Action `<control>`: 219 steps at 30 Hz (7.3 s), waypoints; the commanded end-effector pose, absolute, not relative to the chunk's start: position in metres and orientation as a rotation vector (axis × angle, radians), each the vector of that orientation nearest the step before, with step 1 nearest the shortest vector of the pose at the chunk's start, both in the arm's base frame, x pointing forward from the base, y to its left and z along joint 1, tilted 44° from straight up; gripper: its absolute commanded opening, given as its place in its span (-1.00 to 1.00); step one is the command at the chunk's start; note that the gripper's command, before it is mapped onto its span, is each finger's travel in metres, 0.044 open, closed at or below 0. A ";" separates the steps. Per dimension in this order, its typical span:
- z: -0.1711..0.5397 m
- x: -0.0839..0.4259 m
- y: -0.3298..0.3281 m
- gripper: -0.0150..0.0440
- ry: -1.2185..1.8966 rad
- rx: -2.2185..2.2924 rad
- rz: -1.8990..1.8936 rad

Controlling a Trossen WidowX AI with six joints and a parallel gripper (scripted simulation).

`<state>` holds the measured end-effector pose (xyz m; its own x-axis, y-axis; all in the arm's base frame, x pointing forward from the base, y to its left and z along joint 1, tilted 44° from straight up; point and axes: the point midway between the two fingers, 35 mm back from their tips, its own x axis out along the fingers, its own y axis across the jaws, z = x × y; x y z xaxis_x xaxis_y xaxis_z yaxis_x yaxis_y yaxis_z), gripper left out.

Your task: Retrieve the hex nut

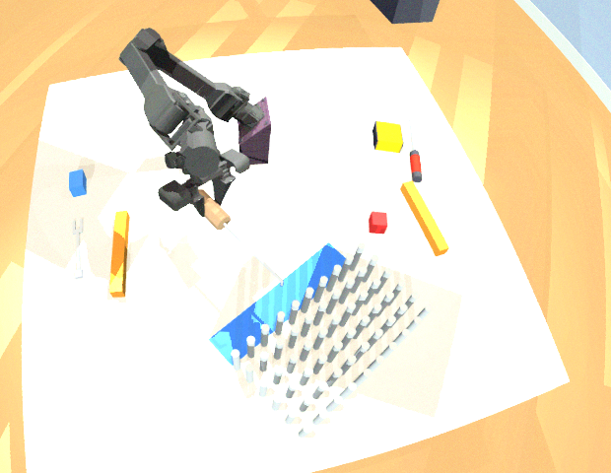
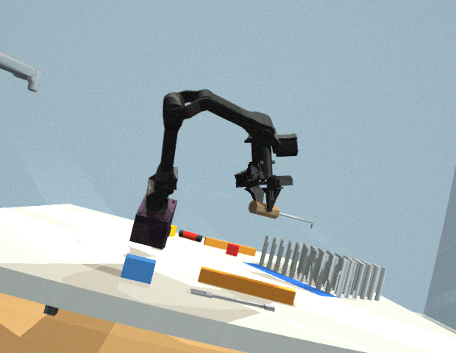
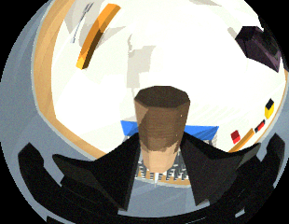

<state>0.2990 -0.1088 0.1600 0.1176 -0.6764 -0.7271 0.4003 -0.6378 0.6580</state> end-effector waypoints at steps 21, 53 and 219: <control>0.064 0.285 -0.191 -0.49 -0.295 1.578 -1.644; 0.040 0.282 -0.208 -0.49 -0.305 1.569 -1.636; 0.000 0.381 -0.191 -0.49 -0.308 1.577 -1.632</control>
<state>0.3770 -0.1917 0.0008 0.1252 -0.6885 -0.7143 0.3858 -0.6295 0.6744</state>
